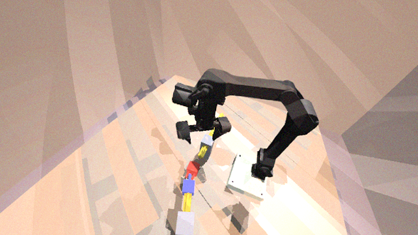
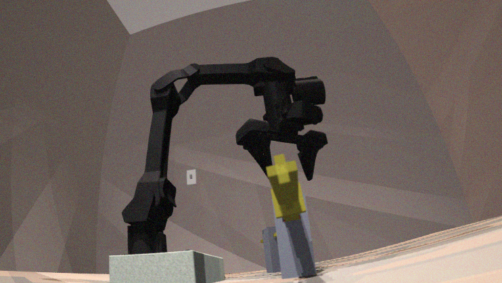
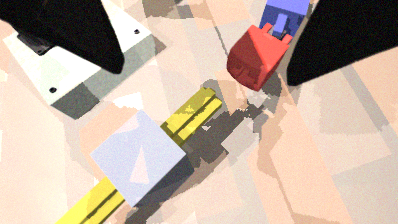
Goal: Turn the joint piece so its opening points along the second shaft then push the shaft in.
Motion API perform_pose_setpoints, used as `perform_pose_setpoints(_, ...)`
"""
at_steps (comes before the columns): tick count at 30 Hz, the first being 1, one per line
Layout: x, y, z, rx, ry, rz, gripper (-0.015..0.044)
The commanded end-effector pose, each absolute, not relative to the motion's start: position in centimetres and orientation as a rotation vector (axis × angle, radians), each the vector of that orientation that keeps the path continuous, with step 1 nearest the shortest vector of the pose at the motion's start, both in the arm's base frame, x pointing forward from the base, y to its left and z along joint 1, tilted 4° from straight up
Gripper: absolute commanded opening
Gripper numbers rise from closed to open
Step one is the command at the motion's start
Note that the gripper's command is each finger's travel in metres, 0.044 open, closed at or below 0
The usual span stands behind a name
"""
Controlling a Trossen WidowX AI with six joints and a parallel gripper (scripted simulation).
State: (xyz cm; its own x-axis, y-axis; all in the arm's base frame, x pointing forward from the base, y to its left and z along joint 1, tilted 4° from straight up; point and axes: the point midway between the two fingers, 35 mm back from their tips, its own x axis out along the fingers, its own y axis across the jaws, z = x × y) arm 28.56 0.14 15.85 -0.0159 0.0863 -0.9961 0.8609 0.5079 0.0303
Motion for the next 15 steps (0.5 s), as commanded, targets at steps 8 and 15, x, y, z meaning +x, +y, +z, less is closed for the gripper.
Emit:
perform_pose_setpoints(8,28.46,0.16,15.3,1.129,1.376,-1.016,0.044)
perform_pose_setpoints(15,28.44,0.15,15.0,1.29,1.294,-1.18,0.044)
